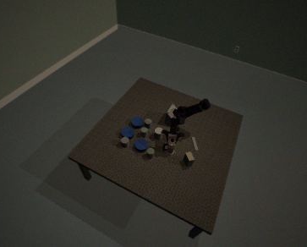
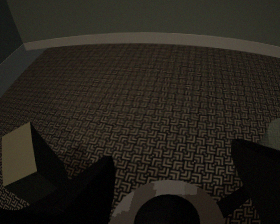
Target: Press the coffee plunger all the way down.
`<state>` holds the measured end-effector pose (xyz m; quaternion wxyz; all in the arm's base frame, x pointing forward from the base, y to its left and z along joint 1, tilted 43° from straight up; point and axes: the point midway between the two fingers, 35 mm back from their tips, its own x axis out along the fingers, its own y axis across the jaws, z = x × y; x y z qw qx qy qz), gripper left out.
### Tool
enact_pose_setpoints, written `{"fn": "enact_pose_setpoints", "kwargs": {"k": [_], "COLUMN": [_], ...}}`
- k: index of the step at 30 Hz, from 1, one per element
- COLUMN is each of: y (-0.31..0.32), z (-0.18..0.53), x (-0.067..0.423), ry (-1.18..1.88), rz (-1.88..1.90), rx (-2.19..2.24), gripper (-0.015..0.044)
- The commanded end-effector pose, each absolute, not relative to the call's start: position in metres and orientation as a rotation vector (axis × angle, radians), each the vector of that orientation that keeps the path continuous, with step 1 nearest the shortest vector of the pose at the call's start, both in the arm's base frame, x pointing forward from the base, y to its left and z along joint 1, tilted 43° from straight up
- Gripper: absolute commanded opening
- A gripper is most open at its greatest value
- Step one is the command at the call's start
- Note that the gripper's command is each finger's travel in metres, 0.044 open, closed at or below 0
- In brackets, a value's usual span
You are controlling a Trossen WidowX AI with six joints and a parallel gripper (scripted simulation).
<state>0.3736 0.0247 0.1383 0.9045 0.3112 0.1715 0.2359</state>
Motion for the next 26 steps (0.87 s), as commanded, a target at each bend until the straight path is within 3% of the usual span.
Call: {"fn": "enact_pose_setpoints", "kwargs": {"k": [1,13,26], "y": [0.024,-0.029,-0.03], "z": [0.138,0.193,0.193], "x": [0.374,0.346,0.344], "ry": [0.354,0.372,0.372], "rz": [0.484,0.482,0.482], "rx": [0.64,0.646,0.646], "gripper": [0.0435,0.044,0.044]}}
